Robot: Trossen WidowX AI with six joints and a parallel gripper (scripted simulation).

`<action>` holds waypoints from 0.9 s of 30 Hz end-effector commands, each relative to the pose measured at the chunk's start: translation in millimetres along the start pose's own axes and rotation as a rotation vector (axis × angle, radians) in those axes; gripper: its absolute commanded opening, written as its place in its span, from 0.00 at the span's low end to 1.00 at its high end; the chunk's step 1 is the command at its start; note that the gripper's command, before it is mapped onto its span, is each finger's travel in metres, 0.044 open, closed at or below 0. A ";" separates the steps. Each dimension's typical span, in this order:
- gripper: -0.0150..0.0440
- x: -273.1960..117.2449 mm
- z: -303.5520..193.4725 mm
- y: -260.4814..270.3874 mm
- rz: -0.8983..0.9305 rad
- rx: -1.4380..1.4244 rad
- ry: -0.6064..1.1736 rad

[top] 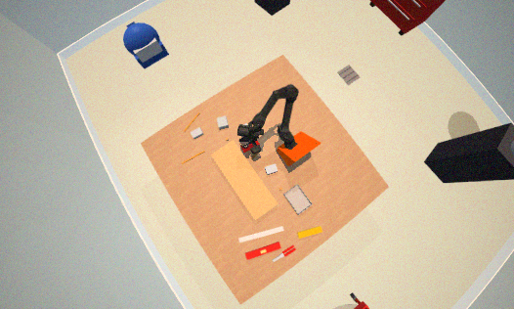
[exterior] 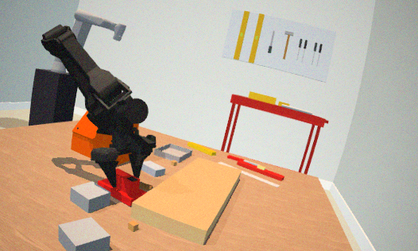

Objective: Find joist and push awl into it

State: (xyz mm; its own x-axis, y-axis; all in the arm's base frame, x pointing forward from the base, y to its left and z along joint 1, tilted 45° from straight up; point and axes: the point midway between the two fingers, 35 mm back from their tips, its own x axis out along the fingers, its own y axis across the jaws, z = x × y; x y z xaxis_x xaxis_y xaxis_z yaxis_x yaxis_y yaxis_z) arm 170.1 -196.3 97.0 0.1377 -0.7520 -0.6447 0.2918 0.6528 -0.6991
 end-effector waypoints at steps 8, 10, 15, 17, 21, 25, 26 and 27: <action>0.91 11.9 -5.9 0.8 0.001 -0.008 0.005; 0.82 11.9 -5.9 0.8 0.001 -0.008 0.005; 0.77 11.9 -5.9 0.8 0.001 -0.008 0.005; 0.74 11.9 -5.9 0.8 0.001 -0.008 0.005; 0.70 11.9 -5.9 0.8 0.001 -0.008 0.005; 0.65 11.9 -5.9 0.8 0.001 -0.008 0.005; 0.64 11.9 -5.9 0.8 0.001 -0.008 0.005; 0.63 11.9 -5.9 0.8 0.001 -0.008 0.005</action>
State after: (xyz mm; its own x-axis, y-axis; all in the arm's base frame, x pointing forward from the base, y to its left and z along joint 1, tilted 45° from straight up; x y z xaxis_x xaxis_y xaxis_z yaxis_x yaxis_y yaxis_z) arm 166.0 -204.2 87.4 0.1315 -0.7521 -0.6458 0.2875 0.6524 -0.7012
